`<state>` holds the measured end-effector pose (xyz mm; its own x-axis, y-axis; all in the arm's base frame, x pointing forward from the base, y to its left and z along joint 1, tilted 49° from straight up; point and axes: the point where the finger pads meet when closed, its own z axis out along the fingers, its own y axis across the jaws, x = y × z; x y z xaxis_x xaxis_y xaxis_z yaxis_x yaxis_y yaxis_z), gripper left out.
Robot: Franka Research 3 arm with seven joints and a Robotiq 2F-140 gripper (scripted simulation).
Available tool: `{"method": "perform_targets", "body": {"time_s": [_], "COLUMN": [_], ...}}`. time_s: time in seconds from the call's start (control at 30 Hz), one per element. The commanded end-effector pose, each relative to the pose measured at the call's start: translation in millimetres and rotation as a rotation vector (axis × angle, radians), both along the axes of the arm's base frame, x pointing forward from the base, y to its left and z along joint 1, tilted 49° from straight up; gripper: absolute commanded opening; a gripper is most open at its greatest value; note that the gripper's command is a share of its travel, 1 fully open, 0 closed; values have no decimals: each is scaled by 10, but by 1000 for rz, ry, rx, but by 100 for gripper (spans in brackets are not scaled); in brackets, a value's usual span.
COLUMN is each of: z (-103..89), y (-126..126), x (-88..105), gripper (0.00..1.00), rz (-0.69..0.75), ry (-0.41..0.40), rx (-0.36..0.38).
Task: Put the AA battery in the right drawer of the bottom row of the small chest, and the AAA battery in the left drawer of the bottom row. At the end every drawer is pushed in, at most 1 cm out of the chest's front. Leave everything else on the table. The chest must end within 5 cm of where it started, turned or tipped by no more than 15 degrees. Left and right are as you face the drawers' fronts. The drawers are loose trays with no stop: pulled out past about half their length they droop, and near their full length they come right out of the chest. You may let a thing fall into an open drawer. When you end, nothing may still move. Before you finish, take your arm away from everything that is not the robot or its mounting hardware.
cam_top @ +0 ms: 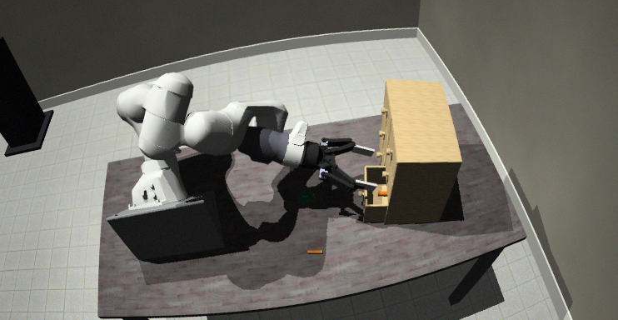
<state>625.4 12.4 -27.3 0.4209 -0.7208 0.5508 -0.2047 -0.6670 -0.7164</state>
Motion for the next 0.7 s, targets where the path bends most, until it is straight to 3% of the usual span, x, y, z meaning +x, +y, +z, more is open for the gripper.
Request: {"method": "perform_targets", "body": {"time_s": [0.0, 0.37, 0.67], "z": [-8, 7, 83], "y": [12, 14, 21], "x": [6, -51, -336], "gripper": [100, 100, 100], "rz": [-1, -1, -1], "ry": [4, 4, 4], "rx": [9, 9, 9]}}
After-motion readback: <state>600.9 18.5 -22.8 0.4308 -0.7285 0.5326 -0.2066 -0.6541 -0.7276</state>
